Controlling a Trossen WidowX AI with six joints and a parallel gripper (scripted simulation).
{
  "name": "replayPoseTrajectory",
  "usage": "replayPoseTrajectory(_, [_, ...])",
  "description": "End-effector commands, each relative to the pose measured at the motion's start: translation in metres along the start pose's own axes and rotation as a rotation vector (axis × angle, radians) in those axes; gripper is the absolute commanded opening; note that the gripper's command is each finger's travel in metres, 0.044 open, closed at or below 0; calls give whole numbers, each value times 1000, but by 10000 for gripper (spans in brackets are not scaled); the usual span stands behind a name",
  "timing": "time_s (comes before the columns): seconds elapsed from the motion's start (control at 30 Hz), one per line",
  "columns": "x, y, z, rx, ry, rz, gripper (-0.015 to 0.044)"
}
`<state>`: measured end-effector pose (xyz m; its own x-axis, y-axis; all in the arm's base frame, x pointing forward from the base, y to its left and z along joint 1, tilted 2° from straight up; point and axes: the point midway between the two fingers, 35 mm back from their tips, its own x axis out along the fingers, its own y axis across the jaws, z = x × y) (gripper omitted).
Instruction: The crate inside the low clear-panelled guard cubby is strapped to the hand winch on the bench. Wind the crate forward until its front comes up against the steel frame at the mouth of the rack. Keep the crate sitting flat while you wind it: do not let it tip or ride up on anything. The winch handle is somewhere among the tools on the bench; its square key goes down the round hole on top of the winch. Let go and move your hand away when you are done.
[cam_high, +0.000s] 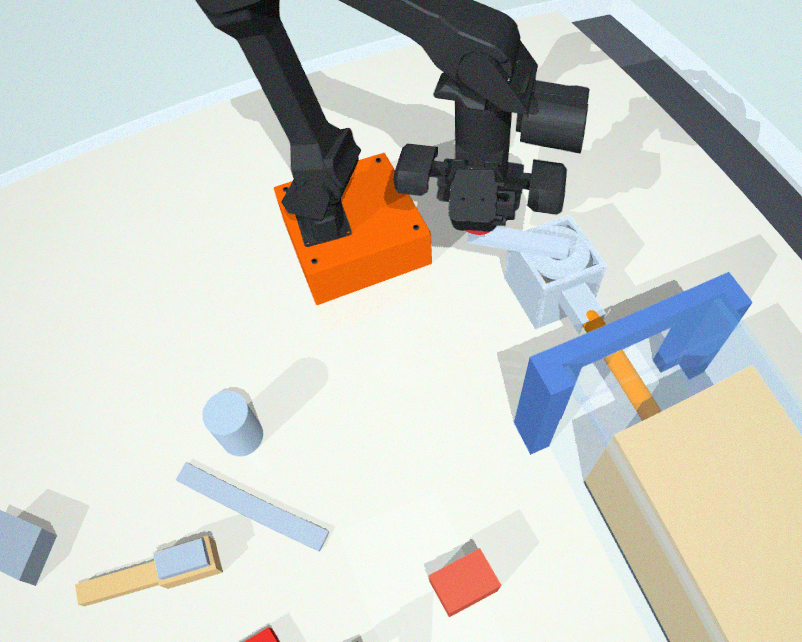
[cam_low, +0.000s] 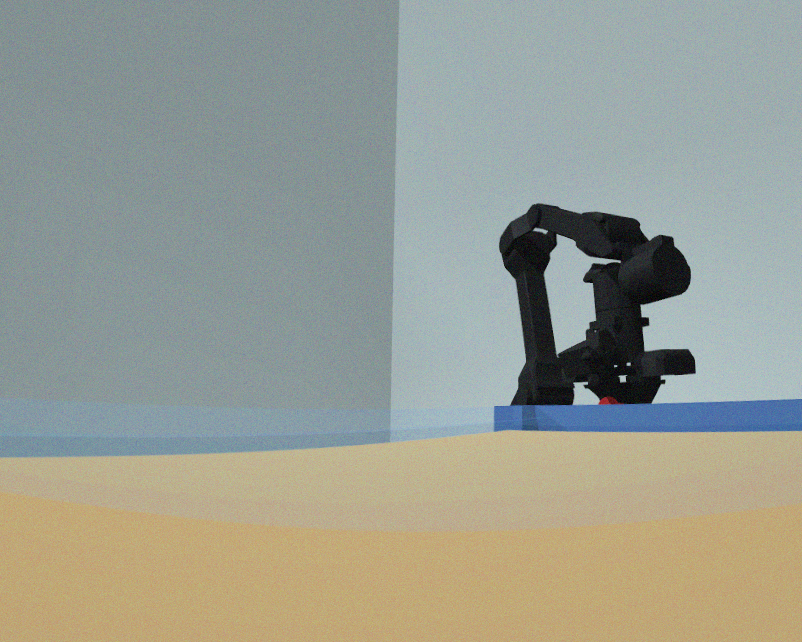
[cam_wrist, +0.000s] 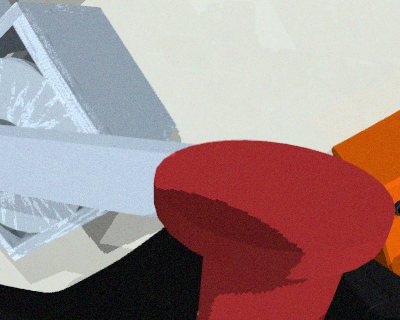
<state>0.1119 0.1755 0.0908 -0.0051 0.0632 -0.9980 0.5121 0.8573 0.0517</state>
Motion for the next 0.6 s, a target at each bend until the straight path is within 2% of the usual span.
replayPoseTrajectory(0.0, [1, 2, 16, 17, -38, 3, 0])
replayPoseTrajectory(0.57, [-1, 10, 43, 17, -41, 3, 0])
